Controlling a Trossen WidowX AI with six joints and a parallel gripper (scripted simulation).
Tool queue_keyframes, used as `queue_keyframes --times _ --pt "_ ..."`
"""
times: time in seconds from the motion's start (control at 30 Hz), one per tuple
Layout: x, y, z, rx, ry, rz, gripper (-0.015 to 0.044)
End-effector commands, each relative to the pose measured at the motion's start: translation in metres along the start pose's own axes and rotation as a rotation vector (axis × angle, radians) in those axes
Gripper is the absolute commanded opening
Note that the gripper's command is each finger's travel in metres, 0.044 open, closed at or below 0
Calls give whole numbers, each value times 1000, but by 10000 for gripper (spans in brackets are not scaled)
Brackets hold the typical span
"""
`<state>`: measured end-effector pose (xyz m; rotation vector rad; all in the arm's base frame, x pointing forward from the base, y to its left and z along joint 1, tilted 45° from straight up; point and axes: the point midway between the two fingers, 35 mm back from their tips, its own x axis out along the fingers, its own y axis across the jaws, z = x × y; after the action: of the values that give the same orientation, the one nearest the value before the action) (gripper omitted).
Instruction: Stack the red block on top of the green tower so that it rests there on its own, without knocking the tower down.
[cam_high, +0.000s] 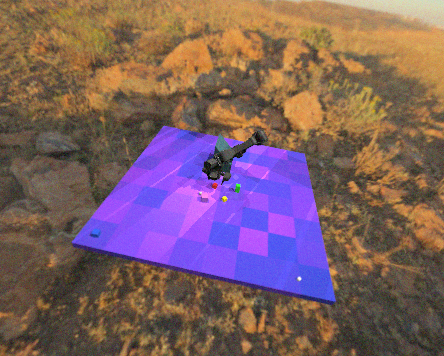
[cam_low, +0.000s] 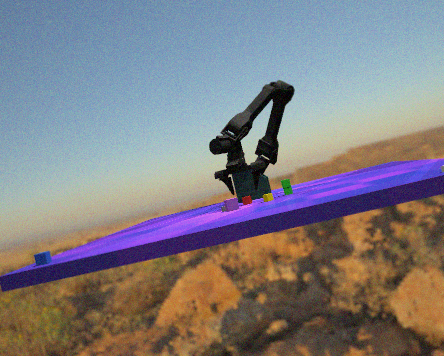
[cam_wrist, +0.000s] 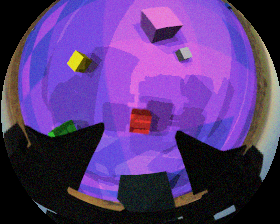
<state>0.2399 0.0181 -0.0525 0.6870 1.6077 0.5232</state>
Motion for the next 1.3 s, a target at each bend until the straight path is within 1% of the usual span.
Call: queue_keyframes --times 0.0,0.6,1.13,1.27 --pt "6 1 0 3 0 5 440" --pt "35 1 -1 3 1 6 440" --pt "35 2 -1 3 1 7 440" --pt "35 2 -1 3 1 7 335"
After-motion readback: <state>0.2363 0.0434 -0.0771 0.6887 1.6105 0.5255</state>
